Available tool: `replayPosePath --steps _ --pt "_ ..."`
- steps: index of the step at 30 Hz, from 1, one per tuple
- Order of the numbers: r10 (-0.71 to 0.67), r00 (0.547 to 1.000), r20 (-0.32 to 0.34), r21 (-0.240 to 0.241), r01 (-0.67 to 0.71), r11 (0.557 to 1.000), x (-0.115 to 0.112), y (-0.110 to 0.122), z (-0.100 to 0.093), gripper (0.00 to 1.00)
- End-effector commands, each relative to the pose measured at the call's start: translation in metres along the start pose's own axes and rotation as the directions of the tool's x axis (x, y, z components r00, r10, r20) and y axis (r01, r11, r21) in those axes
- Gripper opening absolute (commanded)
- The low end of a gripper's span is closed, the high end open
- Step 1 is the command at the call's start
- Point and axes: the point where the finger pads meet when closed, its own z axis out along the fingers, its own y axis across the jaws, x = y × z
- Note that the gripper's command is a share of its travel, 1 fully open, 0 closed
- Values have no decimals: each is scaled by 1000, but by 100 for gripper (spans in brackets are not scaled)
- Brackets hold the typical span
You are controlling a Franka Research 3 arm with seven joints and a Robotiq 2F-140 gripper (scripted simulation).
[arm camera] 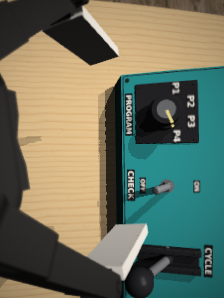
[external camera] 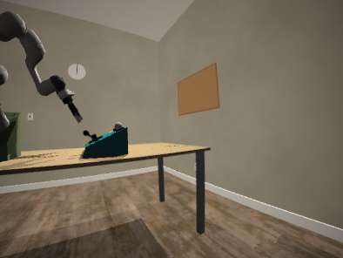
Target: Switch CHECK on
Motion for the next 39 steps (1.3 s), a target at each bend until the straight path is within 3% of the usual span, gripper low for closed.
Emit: replayPosePath --steps 1,21,26,29,32,33,36,39 --pt "6 1000 0 1 -6 1000 0 0 0 100" --pt "6 1000 0 1 -6 1000 0 0 0 100" --pt "7 1000 -3 -5 -7 1000 4 14 -2 100" --pt "9 1000 -12 -20 -9 1000 15 57 -6 100" --pt "12 1000 -16 -37 -13 999 19 122 -9 100" --pt "12 1000 -16 -37 -13 999 19 122 -9 100" --pt "14 1000 -10 -39 -14 999 7 182 -10 100" --pt "11 1000 -2 -24 -11 1000 -15 219 -9 100"
